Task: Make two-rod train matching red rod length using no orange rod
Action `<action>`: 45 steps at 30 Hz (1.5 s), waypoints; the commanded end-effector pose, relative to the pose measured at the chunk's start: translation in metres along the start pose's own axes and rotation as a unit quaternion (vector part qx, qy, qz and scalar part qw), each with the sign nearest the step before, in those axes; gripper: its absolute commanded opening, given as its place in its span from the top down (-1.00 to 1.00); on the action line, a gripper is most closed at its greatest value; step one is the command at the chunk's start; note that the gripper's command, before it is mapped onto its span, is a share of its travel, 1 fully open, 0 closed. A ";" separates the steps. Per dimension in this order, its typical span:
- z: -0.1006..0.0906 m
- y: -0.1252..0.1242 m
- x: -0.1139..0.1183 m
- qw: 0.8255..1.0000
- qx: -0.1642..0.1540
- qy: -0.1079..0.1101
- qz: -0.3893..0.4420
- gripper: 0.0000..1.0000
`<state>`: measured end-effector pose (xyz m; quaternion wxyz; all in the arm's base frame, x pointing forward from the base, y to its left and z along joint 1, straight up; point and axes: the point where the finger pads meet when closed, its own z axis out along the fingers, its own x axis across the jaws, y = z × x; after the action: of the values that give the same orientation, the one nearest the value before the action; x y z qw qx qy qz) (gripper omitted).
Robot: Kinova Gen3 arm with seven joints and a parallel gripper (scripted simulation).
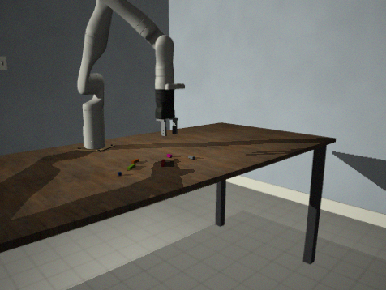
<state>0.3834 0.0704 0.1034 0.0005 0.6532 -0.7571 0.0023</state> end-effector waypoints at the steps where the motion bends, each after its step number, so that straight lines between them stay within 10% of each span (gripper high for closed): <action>1: -0.001 -0.004 0.009 1.000 -0.001 0.000 0.024 -1.00; 11: 0.010 -0.026 0.089 0.971 -0.002 -0.005 0.238 -1.00; 22: 0.021 -0.028 0.190 0.881 0.001 -0.004 0.472 -1.00; 29: 0.022 -0.024 0.206 0.864 -0.001 0.000 0.504 -1.00; 30: 0.022 -0.024 0.206 0.864 -0.001 0.000 0.504 -0.07; 45: 0.022 -0.023 0.206 0.864 -0.001 0.000 0.504 -0.07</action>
<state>0.3735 -0.1359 0.0823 0.0044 0.1941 -0.9810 0.0025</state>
